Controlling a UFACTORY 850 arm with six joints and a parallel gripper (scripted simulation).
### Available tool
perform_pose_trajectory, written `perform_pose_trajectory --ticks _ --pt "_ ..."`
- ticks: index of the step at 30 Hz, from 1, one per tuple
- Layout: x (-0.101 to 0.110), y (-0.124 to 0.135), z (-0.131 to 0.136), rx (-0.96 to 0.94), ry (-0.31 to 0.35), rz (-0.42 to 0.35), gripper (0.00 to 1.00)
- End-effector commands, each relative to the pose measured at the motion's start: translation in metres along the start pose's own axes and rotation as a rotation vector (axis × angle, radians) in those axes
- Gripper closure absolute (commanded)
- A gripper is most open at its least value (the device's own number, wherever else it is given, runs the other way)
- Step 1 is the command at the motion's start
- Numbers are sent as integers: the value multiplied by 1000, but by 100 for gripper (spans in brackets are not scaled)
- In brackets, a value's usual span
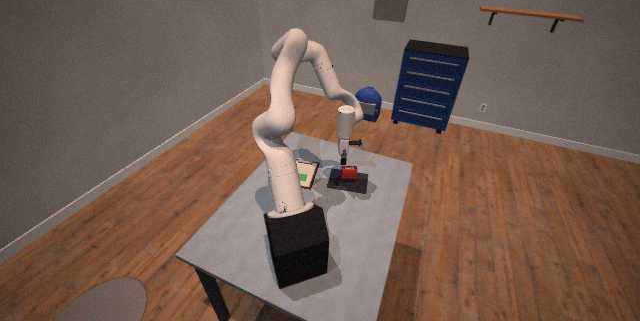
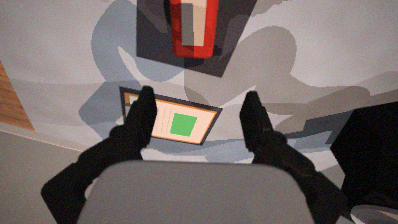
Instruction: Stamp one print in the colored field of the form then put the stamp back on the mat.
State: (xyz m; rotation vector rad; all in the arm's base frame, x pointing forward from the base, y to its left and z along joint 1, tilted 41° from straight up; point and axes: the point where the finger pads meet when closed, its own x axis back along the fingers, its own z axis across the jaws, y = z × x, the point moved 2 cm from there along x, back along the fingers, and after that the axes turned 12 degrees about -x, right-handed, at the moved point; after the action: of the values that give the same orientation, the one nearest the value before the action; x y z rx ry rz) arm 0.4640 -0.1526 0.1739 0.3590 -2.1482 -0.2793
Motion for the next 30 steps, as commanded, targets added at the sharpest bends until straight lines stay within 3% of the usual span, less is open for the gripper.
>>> perform_pose_trajectory --ticks 1,19,30 --pt "-12 -35 -16 0 5 -10 10" --pt "-15 -44 -19 0 5 -10 10" --pt "-34 -43 -19 0 5 -10 10"
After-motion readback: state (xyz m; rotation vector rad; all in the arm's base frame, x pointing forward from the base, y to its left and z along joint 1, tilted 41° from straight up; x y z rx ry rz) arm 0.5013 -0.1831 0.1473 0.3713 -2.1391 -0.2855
